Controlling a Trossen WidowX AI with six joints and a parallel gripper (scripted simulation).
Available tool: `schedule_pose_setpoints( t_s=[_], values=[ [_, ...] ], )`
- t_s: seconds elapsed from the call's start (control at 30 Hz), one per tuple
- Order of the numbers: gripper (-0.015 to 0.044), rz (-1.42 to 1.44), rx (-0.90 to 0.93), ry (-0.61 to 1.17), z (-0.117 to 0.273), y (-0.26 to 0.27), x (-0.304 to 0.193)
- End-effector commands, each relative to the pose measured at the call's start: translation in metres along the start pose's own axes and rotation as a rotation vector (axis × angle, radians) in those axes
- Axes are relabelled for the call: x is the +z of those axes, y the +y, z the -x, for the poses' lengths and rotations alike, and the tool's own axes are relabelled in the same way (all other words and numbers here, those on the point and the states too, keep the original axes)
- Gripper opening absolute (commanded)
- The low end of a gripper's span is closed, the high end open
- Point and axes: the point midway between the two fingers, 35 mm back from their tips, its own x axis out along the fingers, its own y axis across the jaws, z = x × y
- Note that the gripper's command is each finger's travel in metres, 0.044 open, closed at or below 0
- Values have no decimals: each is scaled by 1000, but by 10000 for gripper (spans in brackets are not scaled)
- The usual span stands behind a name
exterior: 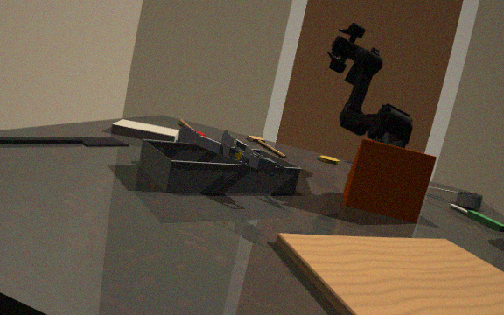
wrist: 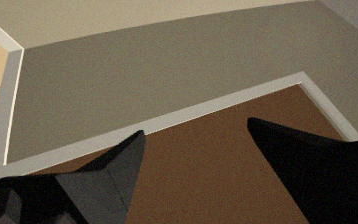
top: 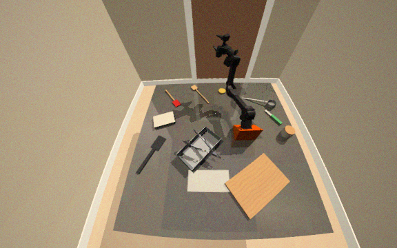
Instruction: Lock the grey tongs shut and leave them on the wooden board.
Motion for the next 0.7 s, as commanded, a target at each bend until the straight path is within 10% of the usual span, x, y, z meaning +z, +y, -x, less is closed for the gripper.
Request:
schedule_pose_setpoints(
  t_s=[0.0,0.67],
  values=[
    [440,82,-56,9,8,-29,1],
    [440,754,-348,128,66,-188,27]
  ],
)
